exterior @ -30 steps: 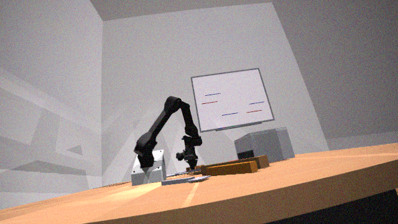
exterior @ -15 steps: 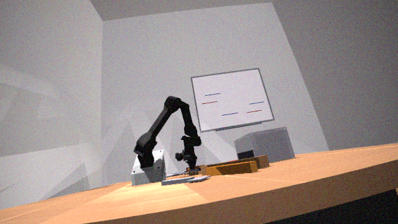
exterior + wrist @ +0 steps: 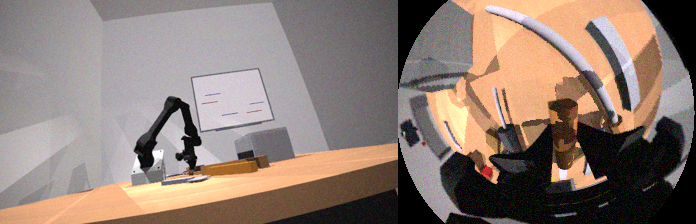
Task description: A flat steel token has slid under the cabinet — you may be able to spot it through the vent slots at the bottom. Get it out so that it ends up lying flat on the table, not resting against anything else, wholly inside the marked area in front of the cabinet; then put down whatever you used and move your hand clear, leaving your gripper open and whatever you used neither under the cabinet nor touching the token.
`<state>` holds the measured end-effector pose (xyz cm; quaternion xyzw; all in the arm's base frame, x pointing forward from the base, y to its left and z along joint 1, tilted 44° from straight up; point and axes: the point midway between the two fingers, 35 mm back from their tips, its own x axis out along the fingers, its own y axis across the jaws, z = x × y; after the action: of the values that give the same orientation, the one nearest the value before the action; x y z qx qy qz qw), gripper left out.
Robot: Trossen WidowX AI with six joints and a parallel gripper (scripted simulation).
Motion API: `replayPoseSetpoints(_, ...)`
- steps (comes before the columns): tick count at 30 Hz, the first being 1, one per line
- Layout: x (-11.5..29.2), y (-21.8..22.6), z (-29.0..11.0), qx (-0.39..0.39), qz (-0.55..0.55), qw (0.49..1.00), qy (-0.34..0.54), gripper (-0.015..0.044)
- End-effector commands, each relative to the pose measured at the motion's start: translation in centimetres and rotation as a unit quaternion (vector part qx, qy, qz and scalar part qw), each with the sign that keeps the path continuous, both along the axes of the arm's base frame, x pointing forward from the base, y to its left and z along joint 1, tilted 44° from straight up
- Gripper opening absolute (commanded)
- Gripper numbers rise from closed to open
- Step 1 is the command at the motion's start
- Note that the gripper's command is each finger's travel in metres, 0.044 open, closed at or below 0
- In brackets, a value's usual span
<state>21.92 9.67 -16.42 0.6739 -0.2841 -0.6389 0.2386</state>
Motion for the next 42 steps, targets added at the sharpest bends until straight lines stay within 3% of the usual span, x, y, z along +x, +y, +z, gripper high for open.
replayPoseSetpoints(1,0.7,0.0,0.0,0.002,0.0,1.0,0.001,0.0)
replayPoseSetpoints(42,6.8,-0.3,0.6,0.001,0.002,1.0,0.003,0.0)
